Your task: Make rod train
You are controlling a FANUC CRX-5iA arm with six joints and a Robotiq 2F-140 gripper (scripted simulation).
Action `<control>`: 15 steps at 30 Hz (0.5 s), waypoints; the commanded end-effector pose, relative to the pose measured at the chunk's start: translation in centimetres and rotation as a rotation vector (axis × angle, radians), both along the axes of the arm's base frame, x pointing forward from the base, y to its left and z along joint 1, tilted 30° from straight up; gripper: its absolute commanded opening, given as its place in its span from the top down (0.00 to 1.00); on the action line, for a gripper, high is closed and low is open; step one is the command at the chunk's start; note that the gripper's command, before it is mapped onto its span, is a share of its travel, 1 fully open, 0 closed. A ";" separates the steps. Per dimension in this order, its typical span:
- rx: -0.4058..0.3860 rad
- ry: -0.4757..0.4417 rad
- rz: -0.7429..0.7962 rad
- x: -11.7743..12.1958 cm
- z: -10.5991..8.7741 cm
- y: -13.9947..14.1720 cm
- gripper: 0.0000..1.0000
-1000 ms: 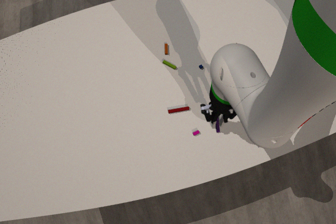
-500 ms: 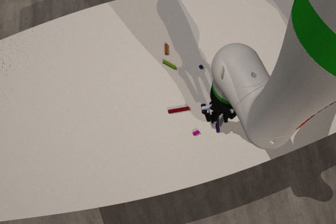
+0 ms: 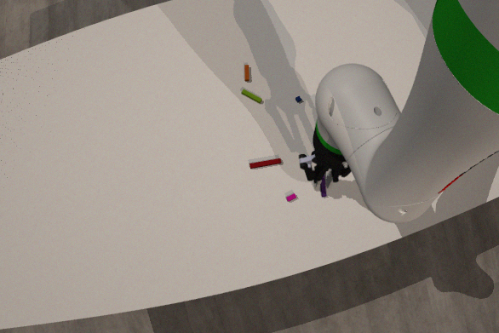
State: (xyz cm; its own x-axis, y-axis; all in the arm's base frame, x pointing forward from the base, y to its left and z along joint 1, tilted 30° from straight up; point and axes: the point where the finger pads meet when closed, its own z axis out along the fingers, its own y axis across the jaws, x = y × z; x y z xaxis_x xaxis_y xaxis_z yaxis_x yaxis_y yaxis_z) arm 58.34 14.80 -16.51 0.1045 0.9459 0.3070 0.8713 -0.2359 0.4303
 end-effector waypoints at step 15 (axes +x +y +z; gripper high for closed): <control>-0.128 -0.001 -0.072 0.0 0.0 0.0 0.97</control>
